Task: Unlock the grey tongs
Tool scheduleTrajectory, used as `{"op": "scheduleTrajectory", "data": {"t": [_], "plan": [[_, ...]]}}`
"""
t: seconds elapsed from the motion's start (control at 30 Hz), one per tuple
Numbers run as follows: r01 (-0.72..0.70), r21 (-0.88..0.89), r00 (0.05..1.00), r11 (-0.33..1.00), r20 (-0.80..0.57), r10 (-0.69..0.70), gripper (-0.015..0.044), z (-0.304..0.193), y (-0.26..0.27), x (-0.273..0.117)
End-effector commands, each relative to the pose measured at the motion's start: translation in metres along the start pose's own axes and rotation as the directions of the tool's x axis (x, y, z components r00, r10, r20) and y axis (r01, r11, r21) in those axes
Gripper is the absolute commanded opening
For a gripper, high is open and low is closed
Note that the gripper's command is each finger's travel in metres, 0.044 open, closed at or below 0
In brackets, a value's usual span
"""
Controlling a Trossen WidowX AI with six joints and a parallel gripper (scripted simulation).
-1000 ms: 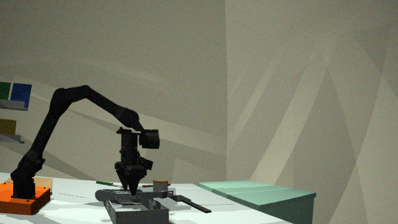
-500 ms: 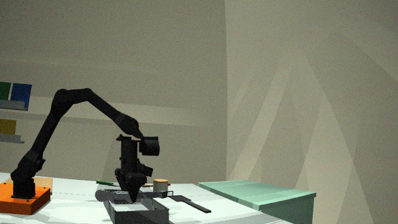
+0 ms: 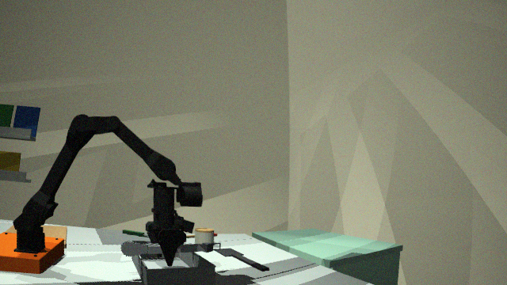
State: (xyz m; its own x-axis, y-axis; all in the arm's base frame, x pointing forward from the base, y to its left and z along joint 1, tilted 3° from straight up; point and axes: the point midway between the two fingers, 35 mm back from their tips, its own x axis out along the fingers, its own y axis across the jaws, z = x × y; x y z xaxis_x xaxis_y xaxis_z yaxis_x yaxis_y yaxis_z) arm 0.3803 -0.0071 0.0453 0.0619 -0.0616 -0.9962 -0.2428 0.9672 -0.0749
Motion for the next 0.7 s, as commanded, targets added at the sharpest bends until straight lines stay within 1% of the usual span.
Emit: {"op": "scheduleTrajectory", "data": {"t": [0.0,0.1,0.53,0.67], "plan": [[-0.006,-0.006,1.0,1.0,-0.011,0.006,0.044,-0.0019,0.0011,0.0065],[-0.006,-0.006,1.0,1.0,-0.011,0.006,0.044,-0.0019,0.0011,0.0065],[-0.001,0.0,1.0,1.0,-0.003,0.001,0.0099,-0.0007,0.0002,0.0025],[-0.001,0.0,1.0,1.0,-0.003,0.001,0.0072,-0.0007,0.0002,0.0025]]}}
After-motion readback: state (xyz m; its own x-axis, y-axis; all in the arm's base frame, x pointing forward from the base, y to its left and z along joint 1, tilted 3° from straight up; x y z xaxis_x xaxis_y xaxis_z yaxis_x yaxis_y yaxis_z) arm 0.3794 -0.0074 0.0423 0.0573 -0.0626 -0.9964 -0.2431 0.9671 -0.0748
